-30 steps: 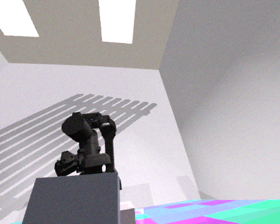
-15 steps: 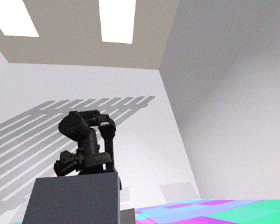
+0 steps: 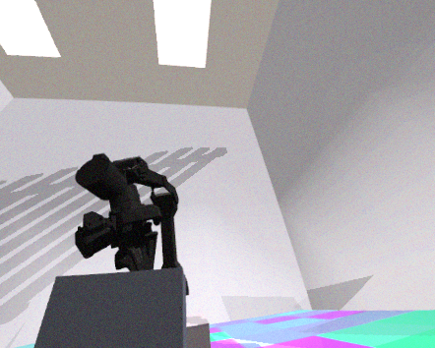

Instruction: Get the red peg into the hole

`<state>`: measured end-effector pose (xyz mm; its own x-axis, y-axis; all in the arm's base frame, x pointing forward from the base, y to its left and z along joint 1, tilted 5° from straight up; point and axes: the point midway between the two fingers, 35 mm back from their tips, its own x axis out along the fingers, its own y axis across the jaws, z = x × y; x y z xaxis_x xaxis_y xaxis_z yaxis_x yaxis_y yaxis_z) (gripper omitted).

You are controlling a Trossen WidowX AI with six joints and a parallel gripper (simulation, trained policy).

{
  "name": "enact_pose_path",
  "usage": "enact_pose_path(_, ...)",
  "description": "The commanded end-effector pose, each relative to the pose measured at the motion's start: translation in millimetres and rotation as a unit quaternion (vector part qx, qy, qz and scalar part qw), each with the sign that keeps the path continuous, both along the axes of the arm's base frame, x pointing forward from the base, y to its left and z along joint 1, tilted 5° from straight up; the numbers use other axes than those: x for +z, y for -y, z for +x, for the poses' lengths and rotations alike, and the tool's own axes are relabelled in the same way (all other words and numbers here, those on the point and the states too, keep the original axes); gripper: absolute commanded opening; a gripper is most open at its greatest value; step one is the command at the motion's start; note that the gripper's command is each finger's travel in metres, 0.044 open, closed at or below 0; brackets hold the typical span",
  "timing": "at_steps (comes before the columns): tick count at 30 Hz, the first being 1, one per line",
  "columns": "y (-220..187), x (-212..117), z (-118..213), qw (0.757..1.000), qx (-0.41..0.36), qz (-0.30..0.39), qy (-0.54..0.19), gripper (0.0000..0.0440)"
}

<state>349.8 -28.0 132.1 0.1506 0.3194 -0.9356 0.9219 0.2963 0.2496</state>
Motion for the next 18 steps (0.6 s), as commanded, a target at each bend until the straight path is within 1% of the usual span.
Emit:
enact_pose_path(1,2,10,4,1.0,-0.002,0.016,0.012,0.0185)
enact_pose_path(11,8,26,12,0.998,-0.007,0.048,0.029,0.0242)
enact_pose_path(18,17,31,19,0.998,-0.002,0.053,0.042,0.0235)
